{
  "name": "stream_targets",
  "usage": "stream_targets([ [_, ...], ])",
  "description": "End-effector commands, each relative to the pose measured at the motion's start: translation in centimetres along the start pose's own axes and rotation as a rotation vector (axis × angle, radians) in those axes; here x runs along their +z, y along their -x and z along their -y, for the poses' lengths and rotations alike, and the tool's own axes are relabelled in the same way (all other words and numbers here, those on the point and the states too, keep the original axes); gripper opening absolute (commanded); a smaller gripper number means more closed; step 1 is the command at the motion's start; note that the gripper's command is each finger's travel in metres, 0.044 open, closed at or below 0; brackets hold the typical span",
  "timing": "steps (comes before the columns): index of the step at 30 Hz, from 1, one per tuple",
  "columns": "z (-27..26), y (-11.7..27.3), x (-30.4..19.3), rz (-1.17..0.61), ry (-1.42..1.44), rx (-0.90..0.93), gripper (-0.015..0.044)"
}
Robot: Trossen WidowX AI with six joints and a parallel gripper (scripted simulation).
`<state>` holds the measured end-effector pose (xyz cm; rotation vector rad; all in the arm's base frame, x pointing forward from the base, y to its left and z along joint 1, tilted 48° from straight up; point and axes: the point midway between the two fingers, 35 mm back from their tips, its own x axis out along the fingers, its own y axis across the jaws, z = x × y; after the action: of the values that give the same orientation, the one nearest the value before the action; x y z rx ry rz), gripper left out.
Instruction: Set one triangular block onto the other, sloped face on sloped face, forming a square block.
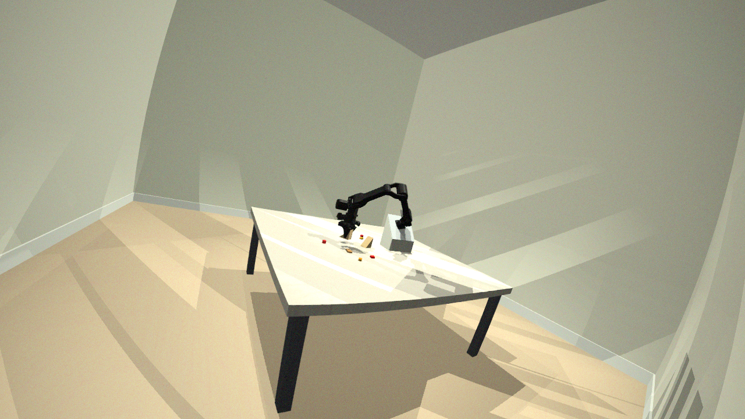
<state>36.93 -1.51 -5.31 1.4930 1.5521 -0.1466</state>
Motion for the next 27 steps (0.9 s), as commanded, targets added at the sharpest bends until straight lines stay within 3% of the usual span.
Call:
stream_targets([
  [1, 0.08, 0.05, 0.05, -0.001, -0.106, 0.006, 0.0000],
  [21, 0.18, 0.05, 0.01, -0.002, -0.628, 0.008, 0.0000],
  [27, 0.19, 0.05, 0.01, -0.002, -0.646, 0.008, 0.0000],
])
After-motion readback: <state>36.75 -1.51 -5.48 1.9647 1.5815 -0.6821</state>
